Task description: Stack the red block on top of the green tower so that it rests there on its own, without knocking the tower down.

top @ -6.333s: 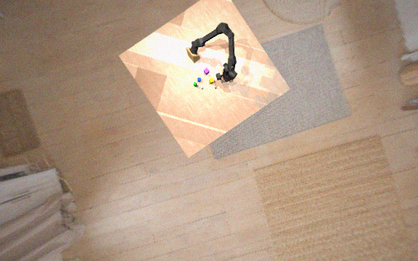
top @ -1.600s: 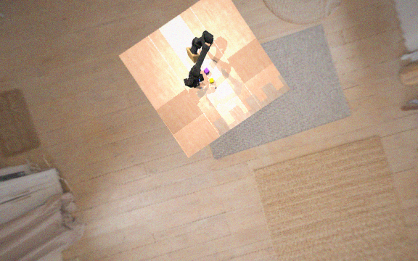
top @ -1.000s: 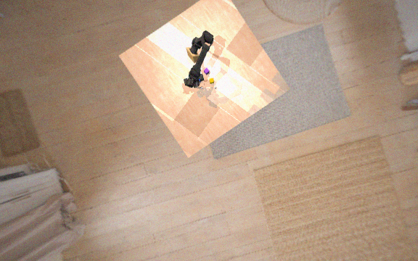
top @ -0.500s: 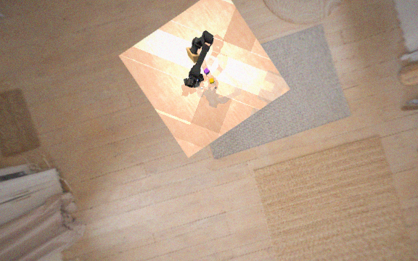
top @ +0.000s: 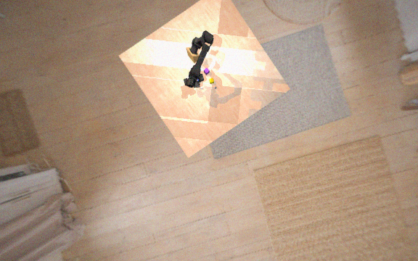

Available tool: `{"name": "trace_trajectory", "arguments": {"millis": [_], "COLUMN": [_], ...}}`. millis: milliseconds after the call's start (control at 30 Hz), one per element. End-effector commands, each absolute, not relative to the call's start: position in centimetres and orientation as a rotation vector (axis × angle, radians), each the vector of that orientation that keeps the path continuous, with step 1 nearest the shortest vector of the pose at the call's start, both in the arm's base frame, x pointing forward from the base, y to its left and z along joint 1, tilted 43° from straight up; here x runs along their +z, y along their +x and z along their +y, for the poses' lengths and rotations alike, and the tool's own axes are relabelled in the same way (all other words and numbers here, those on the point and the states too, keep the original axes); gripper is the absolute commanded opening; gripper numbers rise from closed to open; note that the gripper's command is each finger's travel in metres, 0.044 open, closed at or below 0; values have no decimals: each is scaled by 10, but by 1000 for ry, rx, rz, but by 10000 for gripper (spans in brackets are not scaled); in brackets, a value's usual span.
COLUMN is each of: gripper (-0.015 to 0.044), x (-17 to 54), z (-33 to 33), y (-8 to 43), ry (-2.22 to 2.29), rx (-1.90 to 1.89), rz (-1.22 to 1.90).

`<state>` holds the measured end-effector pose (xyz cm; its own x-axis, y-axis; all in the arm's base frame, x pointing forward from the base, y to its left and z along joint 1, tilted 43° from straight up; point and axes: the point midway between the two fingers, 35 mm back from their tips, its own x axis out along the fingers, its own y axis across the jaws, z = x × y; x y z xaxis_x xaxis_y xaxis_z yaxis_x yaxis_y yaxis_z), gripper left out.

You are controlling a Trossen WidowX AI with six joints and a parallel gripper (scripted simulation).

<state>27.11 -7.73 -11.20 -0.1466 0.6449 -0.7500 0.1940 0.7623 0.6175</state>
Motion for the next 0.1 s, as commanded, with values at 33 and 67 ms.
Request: {"name": "trace_trajectory", "arguments": {"millis": [33,67], "gripper": [440,440], "x": [-112,-112], "z": [-77,-77], "y": [271,271], "ry": [667,667], "rx": [447,447], "rz": [1707,1707]}}
